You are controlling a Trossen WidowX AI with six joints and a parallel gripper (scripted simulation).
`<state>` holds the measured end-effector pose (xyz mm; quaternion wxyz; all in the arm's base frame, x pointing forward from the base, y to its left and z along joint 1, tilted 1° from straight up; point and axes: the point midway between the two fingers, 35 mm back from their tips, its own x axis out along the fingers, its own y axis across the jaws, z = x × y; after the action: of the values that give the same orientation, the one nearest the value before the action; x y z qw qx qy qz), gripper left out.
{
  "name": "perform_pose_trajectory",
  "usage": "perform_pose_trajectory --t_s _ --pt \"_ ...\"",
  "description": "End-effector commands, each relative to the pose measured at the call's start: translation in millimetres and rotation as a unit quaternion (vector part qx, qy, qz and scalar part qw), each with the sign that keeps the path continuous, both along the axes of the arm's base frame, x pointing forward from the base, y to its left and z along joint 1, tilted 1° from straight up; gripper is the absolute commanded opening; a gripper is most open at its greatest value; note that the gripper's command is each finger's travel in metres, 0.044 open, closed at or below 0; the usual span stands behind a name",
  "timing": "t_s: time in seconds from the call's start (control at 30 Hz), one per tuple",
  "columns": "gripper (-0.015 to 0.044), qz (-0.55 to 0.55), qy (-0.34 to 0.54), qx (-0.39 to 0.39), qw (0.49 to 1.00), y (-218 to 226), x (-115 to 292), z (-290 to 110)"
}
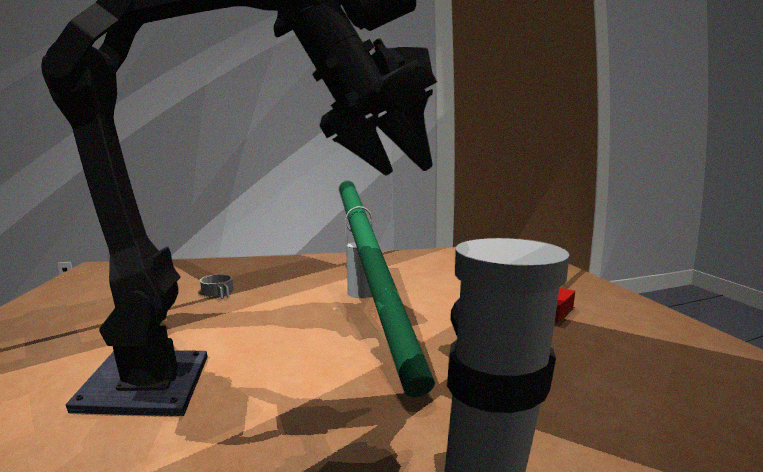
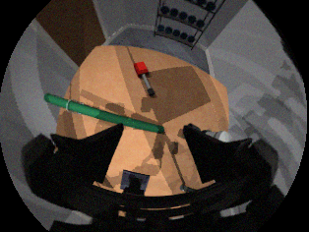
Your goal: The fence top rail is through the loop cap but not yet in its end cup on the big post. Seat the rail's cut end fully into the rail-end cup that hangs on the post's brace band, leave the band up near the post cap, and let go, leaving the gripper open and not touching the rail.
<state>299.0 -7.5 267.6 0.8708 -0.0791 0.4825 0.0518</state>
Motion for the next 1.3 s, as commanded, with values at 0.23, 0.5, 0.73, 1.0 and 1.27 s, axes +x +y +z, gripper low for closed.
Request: perform_pose_trajectory --t_s 0.23,0.5,0.73,1.0,1.27 --pt "0.0440 0.274 0.016 -0.216 0.937 -82 6 -16" --pt "0.0440 0.438 0.039 -0.335 0.833 -135 -3 -25" --pt "0.0440 0.438 0.039 -0.335 0.833 -135 -3 -25" --pt "0.0440 0.438 0.039 -0.335 0.833 -135 -3 -26" --pt "0.0440 0.438 0.039 -0.335 0.833 -135 -1 -81"
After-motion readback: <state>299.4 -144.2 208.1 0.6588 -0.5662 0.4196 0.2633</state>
